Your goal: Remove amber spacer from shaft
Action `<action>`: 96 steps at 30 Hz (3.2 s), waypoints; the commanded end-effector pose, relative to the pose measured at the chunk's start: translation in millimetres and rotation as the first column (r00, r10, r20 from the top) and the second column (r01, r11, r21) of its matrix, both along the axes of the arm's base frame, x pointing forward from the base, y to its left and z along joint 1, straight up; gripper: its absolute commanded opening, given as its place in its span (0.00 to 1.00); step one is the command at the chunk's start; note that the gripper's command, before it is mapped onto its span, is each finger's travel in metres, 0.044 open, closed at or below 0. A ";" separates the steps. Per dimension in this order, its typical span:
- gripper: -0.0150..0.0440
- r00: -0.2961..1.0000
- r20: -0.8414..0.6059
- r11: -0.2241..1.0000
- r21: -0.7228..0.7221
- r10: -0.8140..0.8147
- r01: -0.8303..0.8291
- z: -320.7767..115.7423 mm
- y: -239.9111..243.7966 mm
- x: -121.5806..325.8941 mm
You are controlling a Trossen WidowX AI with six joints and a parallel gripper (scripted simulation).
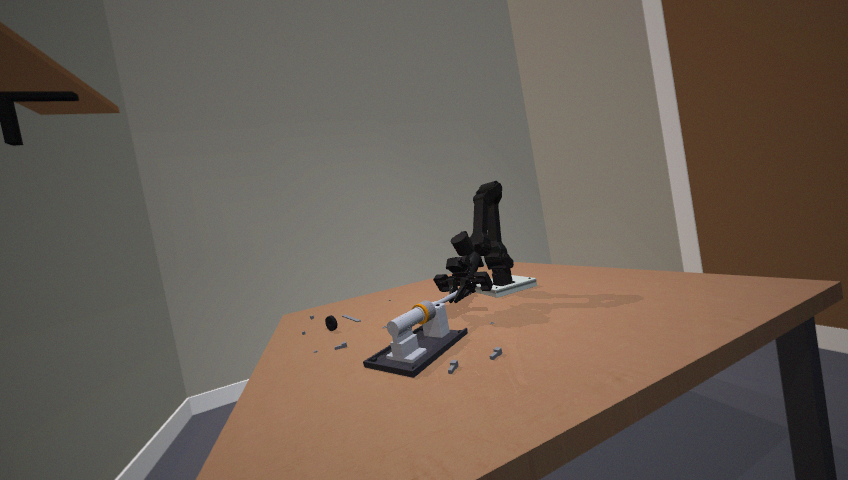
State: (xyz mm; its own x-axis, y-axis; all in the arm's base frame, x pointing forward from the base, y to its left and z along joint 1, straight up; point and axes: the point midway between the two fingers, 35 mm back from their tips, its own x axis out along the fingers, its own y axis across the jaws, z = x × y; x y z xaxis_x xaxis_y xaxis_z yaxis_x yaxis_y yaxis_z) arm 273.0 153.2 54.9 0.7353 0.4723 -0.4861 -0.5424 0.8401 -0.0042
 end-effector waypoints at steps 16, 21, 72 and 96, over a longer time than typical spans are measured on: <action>0.25 1.000 0.002 1.000 -0.001 0.006 -0.006 0.1 -0.8 -2.3; 0.25 1.000 0.002 1.000 -0.001 0.006 -0.006 0.0 -1.1 -2.8; 0.25 1.000 0.001 1.000 -0.002 0.006 -0.006 -0.1 -4.3 -7.7; 0.25 1.000 0.001 1.000 -0.002 0.006 -0.006 -0.2 -5.8 -10.0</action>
State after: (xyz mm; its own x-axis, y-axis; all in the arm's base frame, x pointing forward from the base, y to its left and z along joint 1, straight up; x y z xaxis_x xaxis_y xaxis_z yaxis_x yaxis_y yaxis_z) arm 263.8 147.1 54.6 0.7349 0.4721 -0.4869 -0.5424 0.8401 -0.0041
